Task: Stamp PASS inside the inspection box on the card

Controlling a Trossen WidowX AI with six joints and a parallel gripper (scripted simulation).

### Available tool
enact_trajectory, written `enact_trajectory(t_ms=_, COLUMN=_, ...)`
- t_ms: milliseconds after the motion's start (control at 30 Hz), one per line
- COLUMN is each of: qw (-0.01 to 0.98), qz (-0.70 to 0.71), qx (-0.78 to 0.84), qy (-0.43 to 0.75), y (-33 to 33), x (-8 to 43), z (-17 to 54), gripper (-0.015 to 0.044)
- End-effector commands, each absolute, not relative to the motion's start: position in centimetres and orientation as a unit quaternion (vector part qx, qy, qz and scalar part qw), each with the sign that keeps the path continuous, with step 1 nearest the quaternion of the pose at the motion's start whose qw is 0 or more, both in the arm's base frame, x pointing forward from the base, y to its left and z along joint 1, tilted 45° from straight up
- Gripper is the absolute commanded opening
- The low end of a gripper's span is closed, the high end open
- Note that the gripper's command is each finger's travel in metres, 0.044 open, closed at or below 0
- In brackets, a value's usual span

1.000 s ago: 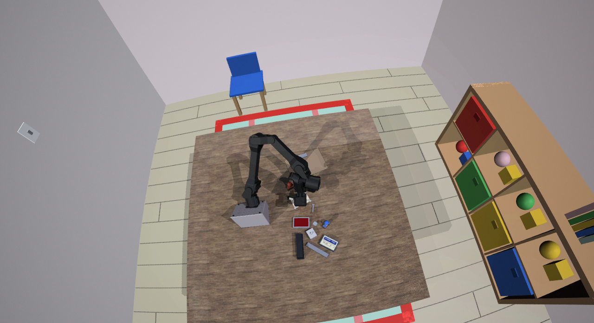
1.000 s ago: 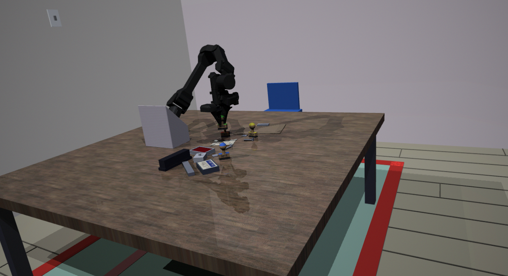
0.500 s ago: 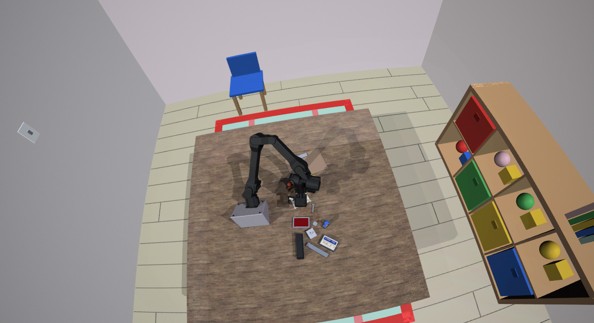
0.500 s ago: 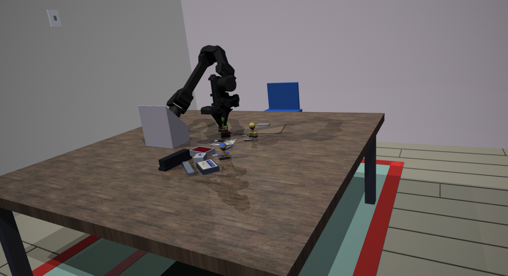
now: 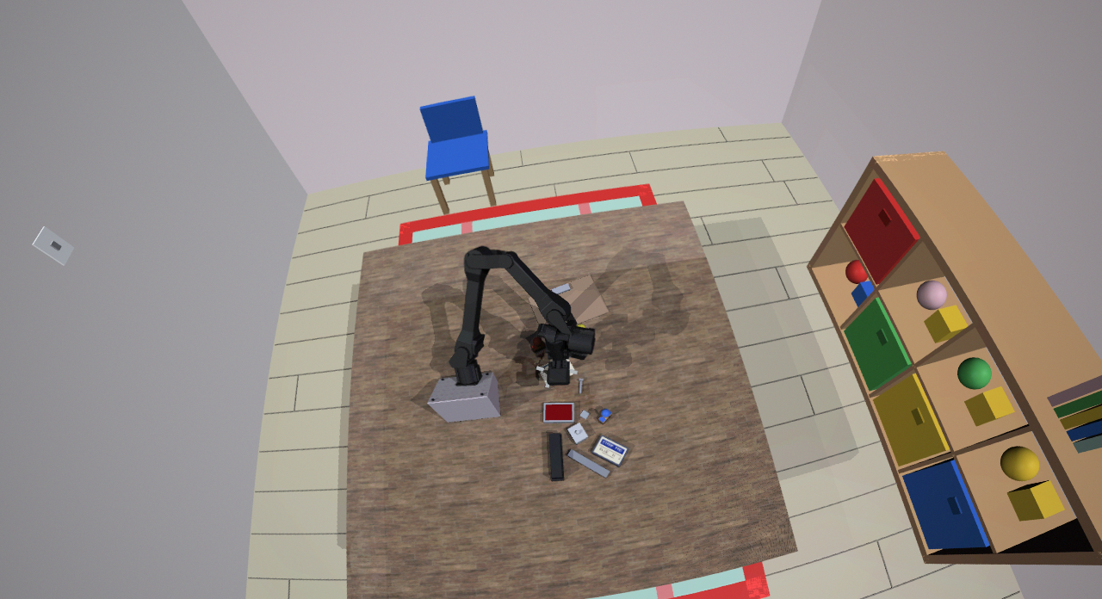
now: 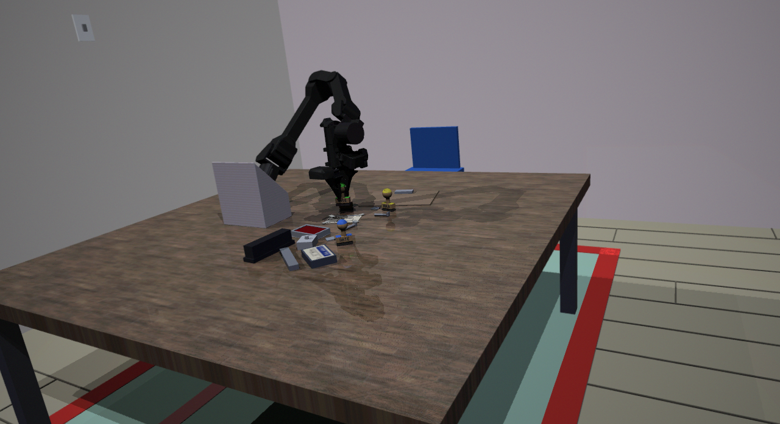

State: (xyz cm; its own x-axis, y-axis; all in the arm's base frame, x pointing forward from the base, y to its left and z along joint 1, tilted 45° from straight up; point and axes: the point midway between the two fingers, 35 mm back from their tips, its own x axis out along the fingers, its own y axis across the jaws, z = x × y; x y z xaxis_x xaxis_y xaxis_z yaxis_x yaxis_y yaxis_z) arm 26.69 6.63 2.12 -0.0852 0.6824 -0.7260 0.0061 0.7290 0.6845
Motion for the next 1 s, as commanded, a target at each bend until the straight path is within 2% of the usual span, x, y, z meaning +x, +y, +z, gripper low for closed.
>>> enact_trajectory(t_ms=0, qw=0.625, qz=0.269, qx=0.256, qy=0.687, y=7.0, x=26.5, z=1.8, gripper=0.0000)
enact_trajectory(t_ms=967, qw=0.625, qz=0.271, qx=0.256, qy=0.686, y=8.3, x=26.3, z=0.5, gripper=0.0000)
